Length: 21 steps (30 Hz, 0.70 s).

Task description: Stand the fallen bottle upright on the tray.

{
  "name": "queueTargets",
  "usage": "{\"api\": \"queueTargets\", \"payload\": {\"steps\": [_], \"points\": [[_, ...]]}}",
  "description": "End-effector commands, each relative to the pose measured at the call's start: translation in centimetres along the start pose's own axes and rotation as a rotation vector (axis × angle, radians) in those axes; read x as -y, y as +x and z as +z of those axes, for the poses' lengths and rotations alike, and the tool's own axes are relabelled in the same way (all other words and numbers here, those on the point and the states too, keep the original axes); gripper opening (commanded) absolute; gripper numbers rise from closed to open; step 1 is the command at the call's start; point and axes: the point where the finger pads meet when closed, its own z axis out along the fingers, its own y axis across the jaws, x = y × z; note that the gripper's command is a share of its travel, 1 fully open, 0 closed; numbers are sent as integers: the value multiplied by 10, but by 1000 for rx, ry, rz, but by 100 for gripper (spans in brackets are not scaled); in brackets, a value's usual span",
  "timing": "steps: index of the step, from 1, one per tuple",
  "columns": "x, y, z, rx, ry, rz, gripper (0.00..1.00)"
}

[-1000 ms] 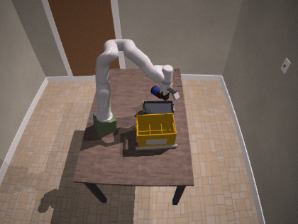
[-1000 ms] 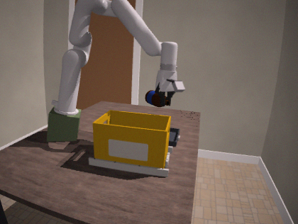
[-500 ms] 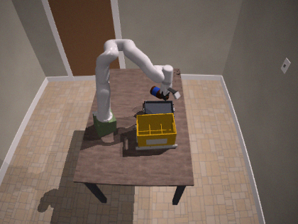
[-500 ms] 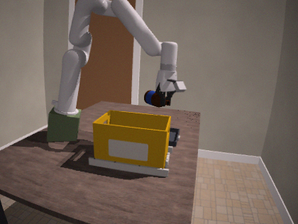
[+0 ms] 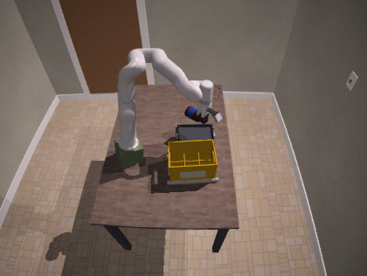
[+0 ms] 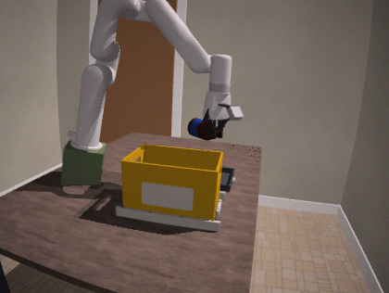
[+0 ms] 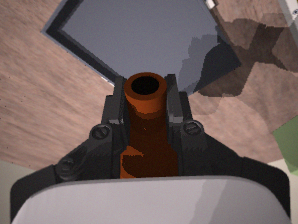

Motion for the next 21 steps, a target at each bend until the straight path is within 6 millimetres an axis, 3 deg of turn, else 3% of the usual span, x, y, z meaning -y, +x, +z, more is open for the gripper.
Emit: {"api": "queueTargets", "payload": {"steps": [1, 21], "points": [[1, 1, -2, -3, 4, 0, 0], [0, 2, -2, -61, -5, 3, 0]]}}
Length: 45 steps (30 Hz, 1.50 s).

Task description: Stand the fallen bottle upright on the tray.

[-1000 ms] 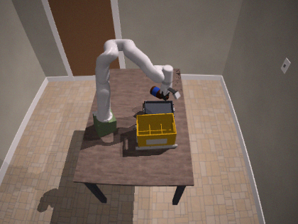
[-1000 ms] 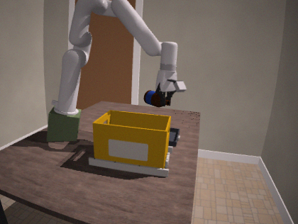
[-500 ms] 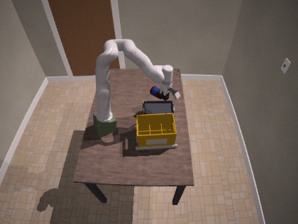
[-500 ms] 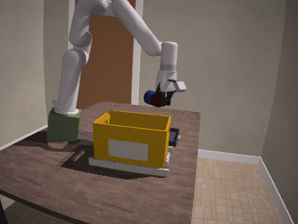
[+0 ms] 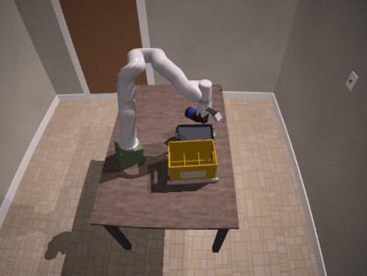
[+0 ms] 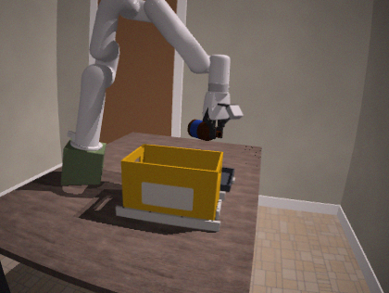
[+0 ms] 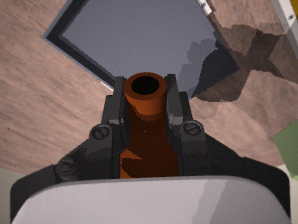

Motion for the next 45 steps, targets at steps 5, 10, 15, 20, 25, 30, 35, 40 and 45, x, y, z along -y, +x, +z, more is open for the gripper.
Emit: {"api": "queueTargets", "payload": {"steps": [5, 10, 15, 20, 25, 30, 35, 40, 45], "points": [[1, 1, -2, -47, 0, 2, 0], [1, 1, -2, -82, 1, 2, 0], [1, 0, -3, -112, 4, 1, 0], [2, 0, -3, -125, 6, 0, 0], [2, -1, -3, -138, 9, -1, 0], [2, -1, -3, -141, 9, -1, 0], [2, -1, -3, -141, 9, -1, 0], [2, -1, -3, -141, 9, -1, 0], [2, -1, -3, -141, 9, -1, 0]]}}
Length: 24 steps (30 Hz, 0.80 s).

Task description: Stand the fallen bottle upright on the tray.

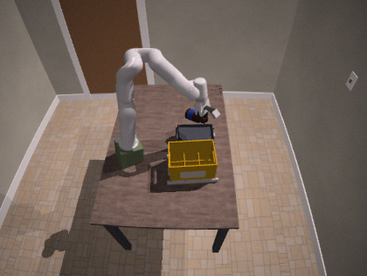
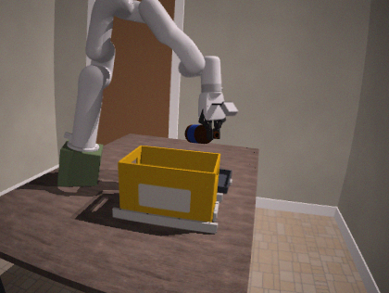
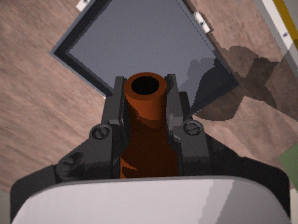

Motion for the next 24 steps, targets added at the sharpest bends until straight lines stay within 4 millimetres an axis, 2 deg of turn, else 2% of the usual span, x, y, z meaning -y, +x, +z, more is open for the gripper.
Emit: {"api": "queueTargets", "payload": {"steps": [1, 24], "points": [[1, 1, -2, -4, 4, 1, 0], [0, 2, -2, -104, -6, 3, 0]]}}
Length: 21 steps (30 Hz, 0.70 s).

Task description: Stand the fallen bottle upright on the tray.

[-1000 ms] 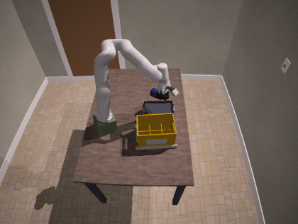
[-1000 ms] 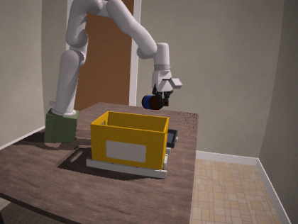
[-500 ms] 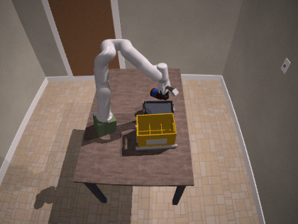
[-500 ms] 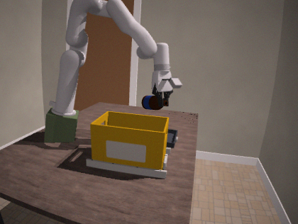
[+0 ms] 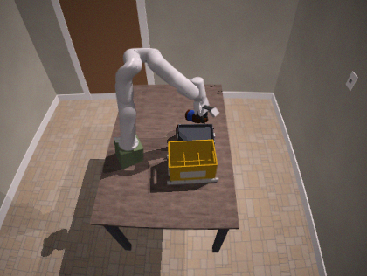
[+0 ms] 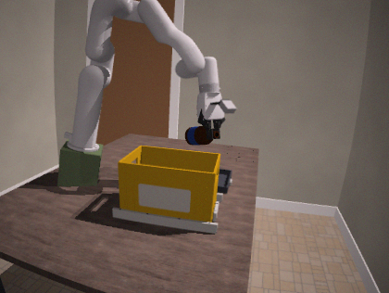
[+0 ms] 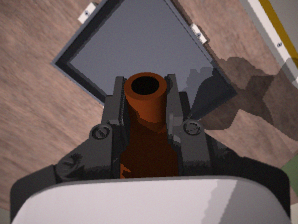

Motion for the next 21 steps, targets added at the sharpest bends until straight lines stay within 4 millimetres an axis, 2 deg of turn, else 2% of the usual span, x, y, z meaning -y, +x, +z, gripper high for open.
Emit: {"api": "queueTargets", "payload": {"steps": [1, 21], "points": [[1, 1, -2, -25, 2, 2, 0], [2, 0, -3, -98, 12, 1, 0]]}}
